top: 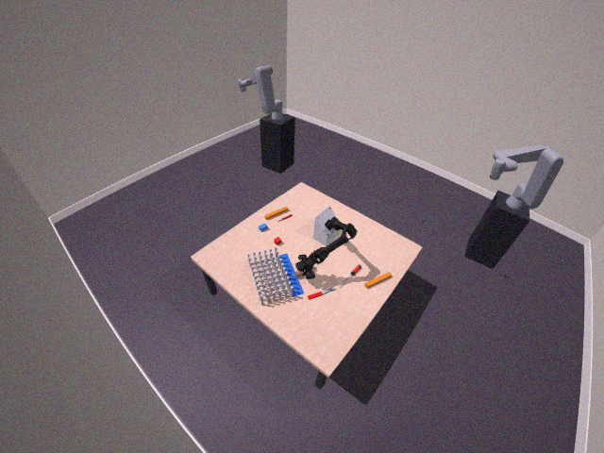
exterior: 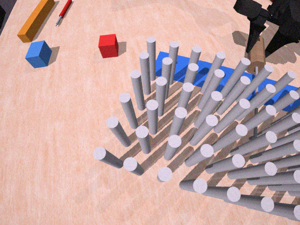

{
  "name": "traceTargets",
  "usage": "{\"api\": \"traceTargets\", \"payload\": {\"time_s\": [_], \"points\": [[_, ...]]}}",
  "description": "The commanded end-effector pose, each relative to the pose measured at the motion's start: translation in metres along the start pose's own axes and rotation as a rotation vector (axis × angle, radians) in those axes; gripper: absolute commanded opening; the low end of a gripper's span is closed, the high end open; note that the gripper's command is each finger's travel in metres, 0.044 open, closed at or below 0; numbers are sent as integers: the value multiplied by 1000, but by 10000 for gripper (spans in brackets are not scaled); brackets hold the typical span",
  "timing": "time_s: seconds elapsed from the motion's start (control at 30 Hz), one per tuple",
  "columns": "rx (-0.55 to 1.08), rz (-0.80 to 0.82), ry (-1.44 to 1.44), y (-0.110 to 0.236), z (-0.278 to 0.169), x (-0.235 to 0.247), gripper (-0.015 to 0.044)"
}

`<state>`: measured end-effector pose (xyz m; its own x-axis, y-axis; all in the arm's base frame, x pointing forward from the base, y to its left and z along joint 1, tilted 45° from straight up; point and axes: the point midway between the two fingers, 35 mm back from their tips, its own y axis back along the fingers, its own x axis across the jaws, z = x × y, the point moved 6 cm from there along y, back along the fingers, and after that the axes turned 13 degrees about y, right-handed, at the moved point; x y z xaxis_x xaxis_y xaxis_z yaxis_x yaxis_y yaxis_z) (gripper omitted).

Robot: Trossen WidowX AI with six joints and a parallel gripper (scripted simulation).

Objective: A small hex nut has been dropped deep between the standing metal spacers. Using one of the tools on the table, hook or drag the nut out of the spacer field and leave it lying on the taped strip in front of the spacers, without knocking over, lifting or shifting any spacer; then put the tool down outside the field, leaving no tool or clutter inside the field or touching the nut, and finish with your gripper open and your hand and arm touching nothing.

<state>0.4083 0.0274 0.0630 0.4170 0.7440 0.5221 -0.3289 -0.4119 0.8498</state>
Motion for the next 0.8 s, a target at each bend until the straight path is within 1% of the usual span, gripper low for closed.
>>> {"api": "traceTargets", "payload": {"time_s": [0.0,0.77], "points": [[-8,2,-1,1,6,-2,0],[-9,2,-1,-4,19,-6,0]]}}
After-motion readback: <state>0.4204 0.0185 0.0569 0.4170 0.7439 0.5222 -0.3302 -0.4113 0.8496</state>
